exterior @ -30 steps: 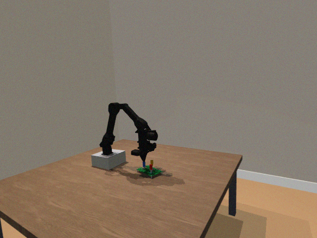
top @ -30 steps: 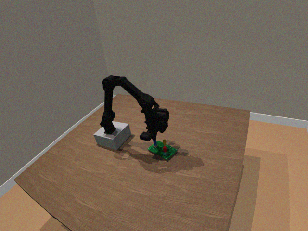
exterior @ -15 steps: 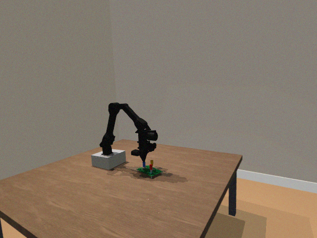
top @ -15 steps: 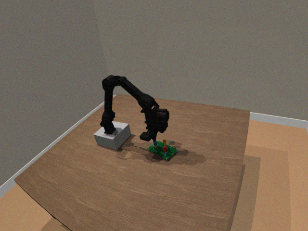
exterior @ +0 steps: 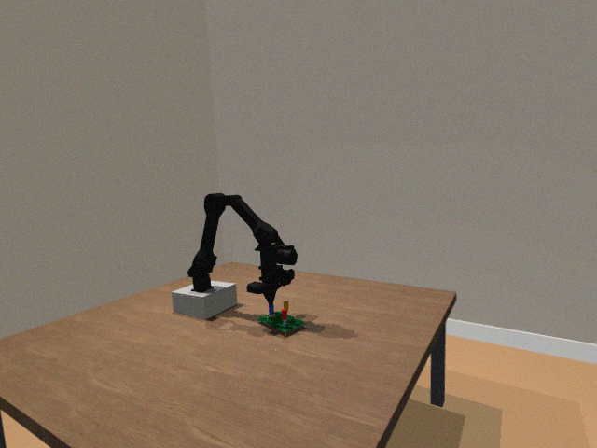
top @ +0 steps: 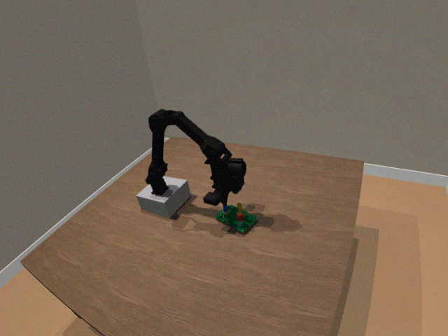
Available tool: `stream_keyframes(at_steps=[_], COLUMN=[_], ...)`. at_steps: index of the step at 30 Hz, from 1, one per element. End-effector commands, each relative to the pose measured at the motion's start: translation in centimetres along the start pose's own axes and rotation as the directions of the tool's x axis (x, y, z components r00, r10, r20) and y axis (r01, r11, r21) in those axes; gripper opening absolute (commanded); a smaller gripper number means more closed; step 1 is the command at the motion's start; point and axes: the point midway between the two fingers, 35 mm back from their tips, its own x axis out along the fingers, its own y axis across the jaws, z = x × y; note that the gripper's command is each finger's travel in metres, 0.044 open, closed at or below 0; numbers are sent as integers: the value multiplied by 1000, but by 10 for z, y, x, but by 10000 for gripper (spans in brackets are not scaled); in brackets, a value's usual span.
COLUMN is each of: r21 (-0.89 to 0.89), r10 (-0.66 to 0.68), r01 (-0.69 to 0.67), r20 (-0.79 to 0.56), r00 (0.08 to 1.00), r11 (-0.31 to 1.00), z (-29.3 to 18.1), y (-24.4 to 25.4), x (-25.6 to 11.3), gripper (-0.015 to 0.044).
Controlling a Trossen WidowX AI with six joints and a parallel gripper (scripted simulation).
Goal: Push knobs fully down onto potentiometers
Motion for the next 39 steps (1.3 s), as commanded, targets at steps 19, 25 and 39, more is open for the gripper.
stream_keyframes(at_steps=[19,25,39], r21=[-3,-3,40], r10=[-2,-2,34], r01=[2,2,-37], r20=[3,3,63], r00=[1000,1000,997], r11=[1000,1000,999], z=[1,1,18], y=[0,0,-12], x=[-8,-17,-27], gripper=[0,0,53])
